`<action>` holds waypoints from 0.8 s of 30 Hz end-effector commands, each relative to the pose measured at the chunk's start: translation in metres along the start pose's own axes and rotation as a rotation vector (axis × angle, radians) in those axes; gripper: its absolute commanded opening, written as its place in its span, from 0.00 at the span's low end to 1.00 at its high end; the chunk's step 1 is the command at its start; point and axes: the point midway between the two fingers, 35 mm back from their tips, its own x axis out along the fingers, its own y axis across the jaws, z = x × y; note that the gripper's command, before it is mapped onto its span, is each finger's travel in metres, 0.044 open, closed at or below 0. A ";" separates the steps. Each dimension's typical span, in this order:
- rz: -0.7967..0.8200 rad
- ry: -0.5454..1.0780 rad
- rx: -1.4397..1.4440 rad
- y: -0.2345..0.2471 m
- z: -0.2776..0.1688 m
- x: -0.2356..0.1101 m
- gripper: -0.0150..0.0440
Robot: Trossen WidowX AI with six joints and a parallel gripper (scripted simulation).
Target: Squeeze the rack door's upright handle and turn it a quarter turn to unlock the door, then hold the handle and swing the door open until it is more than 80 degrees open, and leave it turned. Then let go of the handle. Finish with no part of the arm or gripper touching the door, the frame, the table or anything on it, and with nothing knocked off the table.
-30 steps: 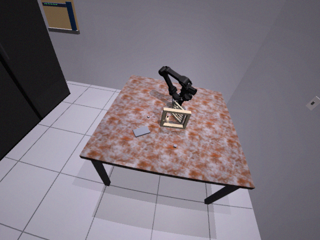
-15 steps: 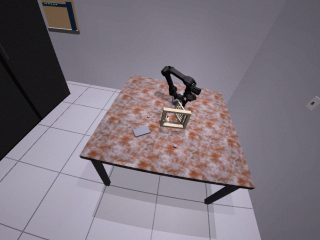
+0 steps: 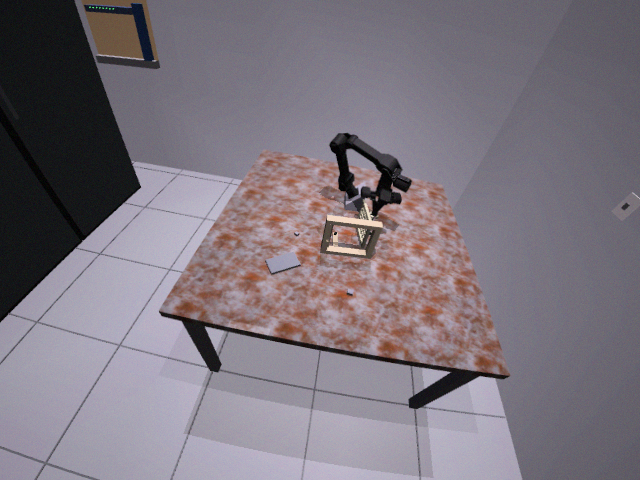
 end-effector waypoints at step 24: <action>0.006 0.005 0.112 0.015 0.004 0.000 0.56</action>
